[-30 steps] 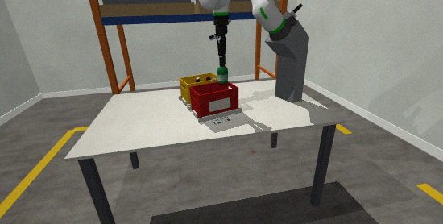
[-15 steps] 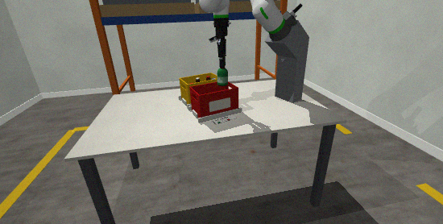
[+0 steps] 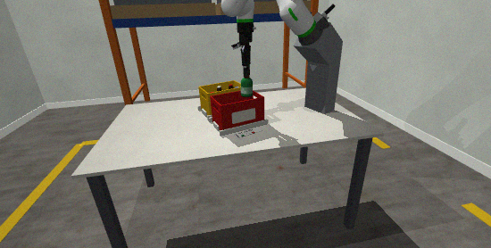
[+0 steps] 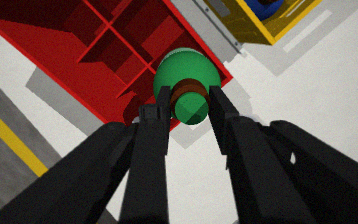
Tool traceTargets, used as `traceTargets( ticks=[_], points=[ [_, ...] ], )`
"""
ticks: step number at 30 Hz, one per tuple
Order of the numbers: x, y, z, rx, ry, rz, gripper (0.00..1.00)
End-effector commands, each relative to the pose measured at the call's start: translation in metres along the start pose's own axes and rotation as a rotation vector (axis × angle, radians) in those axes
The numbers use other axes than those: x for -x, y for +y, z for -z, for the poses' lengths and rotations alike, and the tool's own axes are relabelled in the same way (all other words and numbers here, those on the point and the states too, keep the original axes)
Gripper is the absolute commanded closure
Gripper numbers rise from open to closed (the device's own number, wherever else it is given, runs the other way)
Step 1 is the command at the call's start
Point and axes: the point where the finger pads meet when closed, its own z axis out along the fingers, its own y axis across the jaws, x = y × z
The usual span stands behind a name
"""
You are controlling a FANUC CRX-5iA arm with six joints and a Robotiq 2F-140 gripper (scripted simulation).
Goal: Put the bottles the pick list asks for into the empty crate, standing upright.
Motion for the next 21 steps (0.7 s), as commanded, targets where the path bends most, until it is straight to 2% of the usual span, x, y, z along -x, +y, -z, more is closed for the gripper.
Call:
traceTargets(
  ticks=[1, 21],
  points=[
    [-0.001, 0.0, -0.002, 0.0, 0.001, 0.001, 0.9],
    [-0.001, 0.0, -0.02, 0.0, 0.001, 0.001, 0.9]
  ],
)
